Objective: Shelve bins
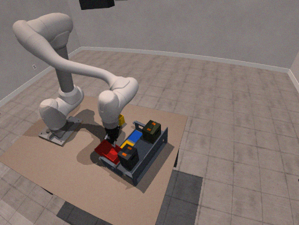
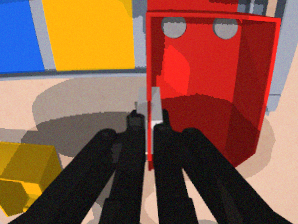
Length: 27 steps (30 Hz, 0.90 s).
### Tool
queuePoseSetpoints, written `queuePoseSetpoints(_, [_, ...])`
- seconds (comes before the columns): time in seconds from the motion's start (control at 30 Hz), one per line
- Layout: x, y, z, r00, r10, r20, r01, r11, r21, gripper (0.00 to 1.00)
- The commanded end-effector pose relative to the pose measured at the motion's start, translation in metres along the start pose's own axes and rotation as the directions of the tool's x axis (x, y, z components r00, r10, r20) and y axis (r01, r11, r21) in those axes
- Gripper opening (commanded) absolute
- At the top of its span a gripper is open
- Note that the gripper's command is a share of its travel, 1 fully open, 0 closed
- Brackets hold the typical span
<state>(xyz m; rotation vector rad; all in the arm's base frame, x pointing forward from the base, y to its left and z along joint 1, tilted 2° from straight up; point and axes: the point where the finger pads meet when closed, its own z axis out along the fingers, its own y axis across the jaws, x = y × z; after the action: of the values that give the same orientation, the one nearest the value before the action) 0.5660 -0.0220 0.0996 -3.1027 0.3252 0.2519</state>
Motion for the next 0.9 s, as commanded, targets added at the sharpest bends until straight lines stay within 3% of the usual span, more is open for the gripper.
queuePoseSetpoints(0.0, [0.0001,0.0000,0.0004,1.000,0.000,0.000,0.000,1.000,0.000,0.10])
queuePoseSetpoints(0.87, [0.0015,0.0000,0.0079,1.000,0.000,0.000,0.000,1.000,0.000,0.10])
